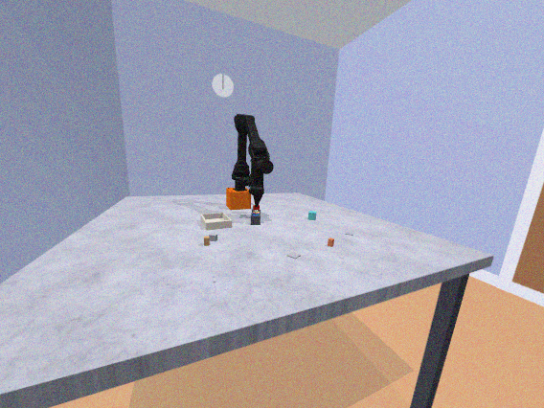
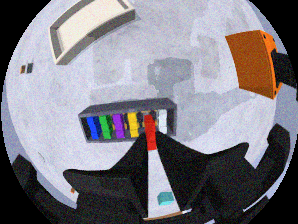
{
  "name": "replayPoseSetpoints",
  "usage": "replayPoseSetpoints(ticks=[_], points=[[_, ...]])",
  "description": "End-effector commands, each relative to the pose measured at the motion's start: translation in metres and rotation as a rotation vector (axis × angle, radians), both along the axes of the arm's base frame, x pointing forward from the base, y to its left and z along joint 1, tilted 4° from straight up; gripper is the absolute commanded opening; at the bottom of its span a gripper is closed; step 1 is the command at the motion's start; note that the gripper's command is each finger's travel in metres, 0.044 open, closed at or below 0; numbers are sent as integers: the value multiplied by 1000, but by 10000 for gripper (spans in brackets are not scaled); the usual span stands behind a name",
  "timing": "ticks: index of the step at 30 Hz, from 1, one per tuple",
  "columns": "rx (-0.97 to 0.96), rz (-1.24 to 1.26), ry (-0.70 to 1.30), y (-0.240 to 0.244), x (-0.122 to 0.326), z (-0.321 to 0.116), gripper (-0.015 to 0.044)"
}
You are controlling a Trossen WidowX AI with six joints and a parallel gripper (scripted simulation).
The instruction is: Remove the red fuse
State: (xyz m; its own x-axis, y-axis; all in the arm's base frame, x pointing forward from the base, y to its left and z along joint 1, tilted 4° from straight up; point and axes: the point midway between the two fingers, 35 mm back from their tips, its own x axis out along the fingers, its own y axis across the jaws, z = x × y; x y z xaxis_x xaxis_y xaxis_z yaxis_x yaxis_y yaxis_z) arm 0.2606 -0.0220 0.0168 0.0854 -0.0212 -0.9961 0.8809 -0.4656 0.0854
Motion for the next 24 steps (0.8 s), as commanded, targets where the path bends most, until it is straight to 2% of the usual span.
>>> replayPoseSetpoints(ticks=[1,24], points=[[-3,-3,0,0,0,2,0],[-4,-4,0,0,-2,21,0]])
